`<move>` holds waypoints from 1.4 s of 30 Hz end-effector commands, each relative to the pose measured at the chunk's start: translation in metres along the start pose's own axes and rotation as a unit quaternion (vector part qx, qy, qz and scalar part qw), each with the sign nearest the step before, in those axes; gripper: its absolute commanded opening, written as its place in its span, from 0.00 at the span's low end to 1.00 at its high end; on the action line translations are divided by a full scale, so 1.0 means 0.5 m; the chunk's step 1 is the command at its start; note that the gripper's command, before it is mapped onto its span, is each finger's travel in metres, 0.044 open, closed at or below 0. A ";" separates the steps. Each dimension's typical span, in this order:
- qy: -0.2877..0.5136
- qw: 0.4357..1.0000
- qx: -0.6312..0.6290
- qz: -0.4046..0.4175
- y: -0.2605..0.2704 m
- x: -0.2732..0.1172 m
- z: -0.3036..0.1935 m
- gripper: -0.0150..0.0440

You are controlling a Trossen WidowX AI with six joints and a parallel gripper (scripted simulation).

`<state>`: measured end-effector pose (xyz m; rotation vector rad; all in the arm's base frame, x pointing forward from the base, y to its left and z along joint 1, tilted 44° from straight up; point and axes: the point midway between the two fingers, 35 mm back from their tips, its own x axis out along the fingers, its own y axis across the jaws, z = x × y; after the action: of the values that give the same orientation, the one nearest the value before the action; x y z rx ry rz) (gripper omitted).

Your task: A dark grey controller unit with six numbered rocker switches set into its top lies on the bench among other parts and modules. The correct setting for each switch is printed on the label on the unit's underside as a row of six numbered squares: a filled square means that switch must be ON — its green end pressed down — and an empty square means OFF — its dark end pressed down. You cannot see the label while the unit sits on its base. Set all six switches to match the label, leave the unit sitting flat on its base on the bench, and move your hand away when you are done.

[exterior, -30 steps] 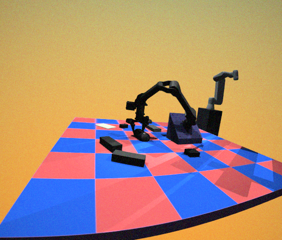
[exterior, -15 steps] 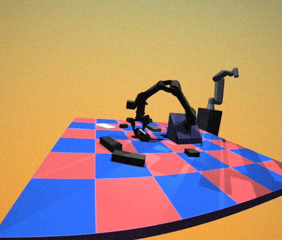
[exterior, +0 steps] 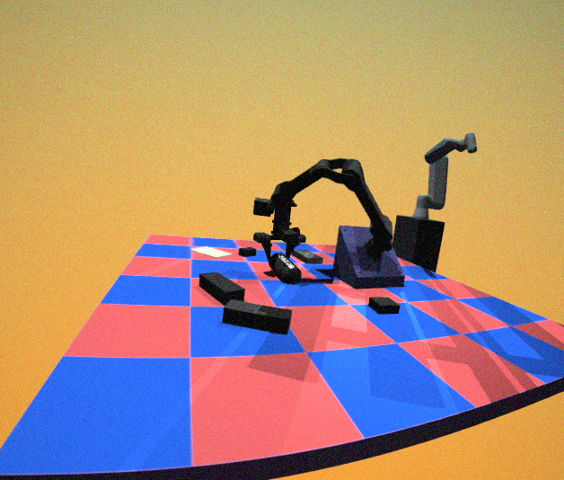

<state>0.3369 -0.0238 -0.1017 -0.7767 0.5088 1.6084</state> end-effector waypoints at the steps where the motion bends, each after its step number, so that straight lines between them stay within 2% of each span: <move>1: 0.004 1.000 -0.006 -0.007 -0.007 -0.018 0.003 0.82; 42: 0.004 1.000 -0.006 -0.006 -0.006 -0.074 0.040 0.82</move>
<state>0.3354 -0.0323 -0.0678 -0.7797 0.5100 1.6064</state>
